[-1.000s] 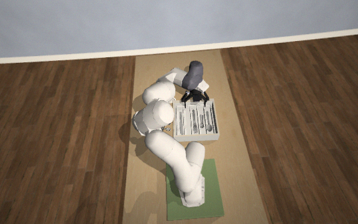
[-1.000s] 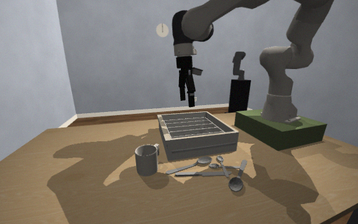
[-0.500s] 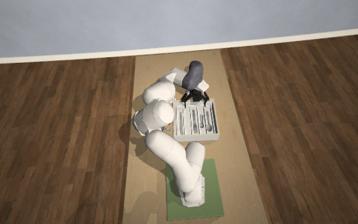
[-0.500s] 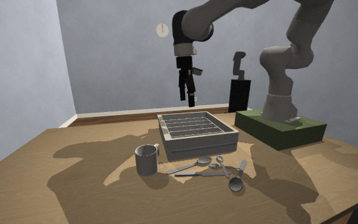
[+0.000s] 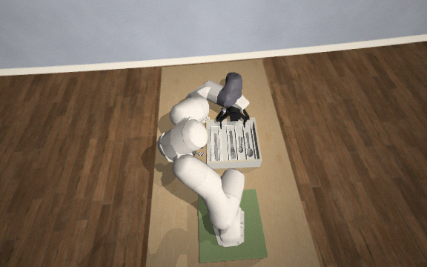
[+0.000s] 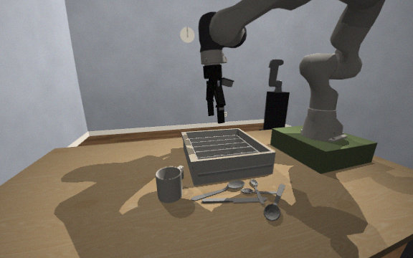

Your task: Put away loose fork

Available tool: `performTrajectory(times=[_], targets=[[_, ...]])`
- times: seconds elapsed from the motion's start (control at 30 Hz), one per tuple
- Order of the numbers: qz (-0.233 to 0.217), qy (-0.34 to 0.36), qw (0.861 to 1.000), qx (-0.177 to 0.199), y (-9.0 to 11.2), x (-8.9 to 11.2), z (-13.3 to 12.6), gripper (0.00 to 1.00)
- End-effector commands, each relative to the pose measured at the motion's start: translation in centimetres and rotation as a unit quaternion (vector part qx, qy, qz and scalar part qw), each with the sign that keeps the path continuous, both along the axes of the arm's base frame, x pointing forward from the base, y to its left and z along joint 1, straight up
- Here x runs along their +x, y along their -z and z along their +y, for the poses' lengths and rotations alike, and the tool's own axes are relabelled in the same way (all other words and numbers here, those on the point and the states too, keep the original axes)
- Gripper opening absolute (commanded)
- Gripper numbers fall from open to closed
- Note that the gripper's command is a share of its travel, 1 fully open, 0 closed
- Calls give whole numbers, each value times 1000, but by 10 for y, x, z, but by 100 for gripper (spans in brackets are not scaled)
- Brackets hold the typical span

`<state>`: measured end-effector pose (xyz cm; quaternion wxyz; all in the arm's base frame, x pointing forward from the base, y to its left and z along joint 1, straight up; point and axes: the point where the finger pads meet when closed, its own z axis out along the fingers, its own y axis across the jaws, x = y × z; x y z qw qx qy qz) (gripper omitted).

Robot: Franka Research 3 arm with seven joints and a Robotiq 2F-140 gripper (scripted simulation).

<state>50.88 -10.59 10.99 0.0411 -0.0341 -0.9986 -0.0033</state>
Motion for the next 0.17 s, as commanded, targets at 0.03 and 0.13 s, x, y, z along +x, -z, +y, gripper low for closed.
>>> performTrajectory(times=[0.03, 0.13], targets=[[0, 0, 1000, 0, 0, 0, 0, 100], [0, 0, 1000, 0, 0, 0, 0, 100]])
